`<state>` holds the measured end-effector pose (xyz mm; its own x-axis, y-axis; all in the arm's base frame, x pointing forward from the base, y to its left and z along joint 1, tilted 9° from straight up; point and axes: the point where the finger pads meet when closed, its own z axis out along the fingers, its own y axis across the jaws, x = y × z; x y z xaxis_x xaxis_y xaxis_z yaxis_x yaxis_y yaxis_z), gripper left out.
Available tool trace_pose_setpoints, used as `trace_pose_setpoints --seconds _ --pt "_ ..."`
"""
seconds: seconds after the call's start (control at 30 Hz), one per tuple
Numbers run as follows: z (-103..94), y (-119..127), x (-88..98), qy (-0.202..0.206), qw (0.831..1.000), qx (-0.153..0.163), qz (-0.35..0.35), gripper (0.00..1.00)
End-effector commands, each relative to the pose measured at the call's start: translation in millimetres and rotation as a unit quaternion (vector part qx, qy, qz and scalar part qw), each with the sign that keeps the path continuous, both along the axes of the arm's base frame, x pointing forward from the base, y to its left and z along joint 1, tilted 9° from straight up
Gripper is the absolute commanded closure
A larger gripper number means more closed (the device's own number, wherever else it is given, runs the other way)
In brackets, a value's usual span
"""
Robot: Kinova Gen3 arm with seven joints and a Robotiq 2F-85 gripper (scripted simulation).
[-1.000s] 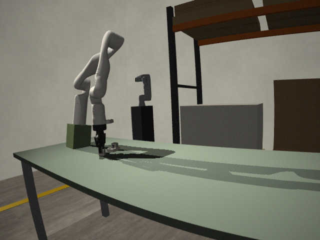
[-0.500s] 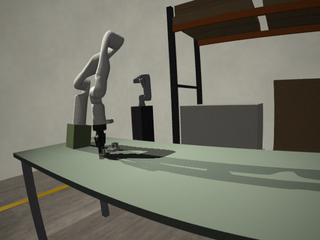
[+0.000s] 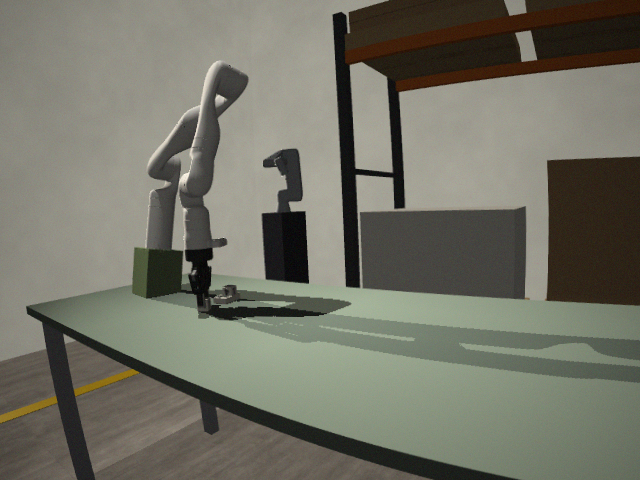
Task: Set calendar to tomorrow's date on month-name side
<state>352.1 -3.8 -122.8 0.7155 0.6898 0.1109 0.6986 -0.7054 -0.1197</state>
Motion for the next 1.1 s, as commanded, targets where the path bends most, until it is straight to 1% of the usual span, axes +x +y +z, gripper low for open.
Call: trace_pose_setpoints --seconds 0.0,0.23,0.47,0.53,0.87,1.0,1.07 --pt "2.9 -2 -0.4 0.0 1.0 -0.001 -0.001 0.72" --pt "14.2 -3 -2.1 0.001 1.0 -0.001 -0.001 0.72" --pt "36.6 -7 -2.6 0.002 1.0 -0.001 -0.001 0.72" --pt "36.6 -7 -2.6 0.002 1.0 -0.001 -0.001 0.72" --pt "76.0 -14 -1.3 0.001 1.0 -0.001 -0.001 0.72" --pt "87.3 -16 -0.8 0.001 1.0 -0.001 -0.001 0.72" --pt "89.4 -16 -0.7 0.0 1.0 -0.001 -0.001 0.72"
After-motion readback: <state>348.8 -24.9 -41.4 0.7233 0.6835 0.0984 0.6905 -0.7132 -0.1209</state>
